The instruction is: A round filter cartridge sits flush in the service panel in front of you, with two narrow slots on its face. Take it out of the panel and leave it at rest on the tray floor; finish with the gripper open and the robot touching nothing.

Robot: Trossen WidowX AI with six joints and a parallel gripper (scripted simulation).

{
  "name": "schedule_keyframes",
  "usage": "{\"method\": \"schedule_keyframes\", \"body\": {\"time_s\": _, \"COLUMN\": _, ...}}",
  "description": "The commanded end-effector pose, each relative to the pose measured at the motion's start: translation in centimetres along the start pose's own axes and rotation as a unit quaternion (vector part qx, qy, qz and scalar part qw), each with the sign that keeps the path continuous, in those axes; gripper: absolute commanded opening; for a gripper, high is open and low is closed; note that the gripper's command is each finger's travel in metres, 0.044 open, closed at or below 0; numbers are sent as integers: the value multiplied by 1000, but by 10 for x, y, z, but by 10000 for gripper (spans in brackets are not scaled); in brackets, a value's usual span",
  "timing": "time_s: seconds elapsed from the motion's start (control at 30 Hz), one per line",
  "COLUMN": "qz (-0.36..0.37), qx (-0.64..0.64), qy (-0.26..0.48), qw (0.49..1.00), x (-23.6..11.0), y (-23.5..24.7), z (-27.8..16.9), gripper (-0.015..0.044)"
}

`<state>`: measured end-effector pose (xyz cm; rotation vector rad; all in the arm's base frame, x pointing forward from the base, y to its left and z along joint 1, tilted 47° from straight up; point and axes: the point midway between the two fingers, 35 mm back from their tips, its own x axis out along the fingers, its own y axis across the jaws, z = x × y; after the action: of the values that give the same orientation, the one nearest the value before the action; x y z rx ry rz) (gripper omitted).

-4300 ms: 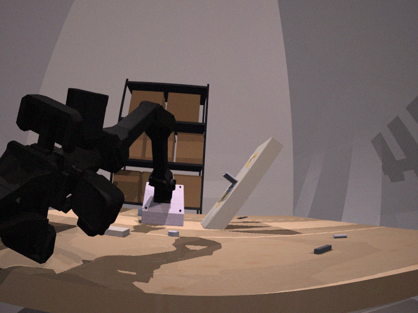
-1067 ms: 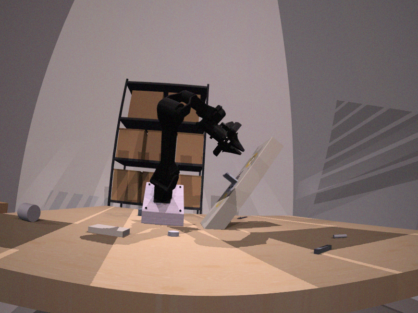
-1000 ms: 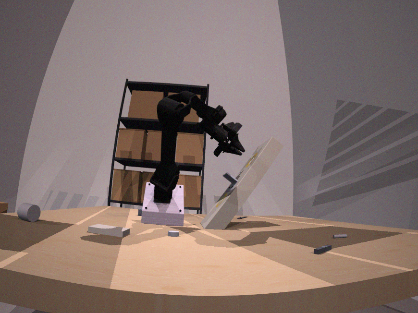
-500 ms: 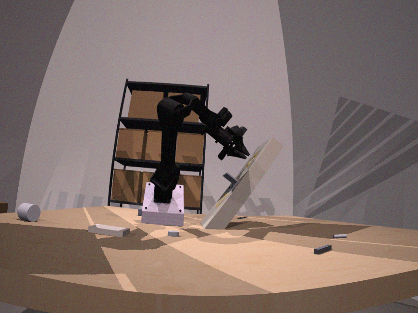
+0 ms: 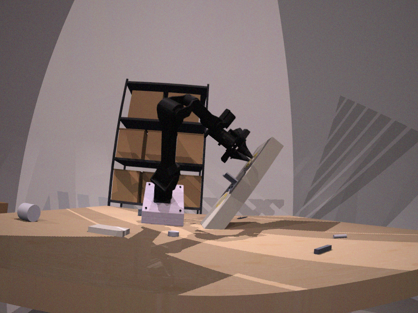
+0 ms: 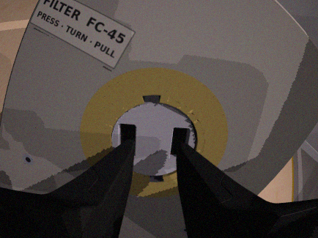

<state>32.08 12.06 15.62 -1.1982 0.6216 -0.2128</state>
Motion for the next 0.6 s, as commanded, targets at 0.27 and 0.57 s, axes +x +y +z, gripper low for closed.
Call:
{"method": "schedule_keyframes", "body": {"time_s": 0.27, "qz": 2, "qx": -4, "qy": -1, "qw": 1000, "x": 1, "y": 2, "z": 0, "gripper": 108}}
{"method": "schedule_keyframes", "body": {"time_s": 0.57, "qz": 2, "qx": -4, "qy": -1, "qw": 1000, "x": 1, "y": 1, "z": 1, "gripper": 108}}
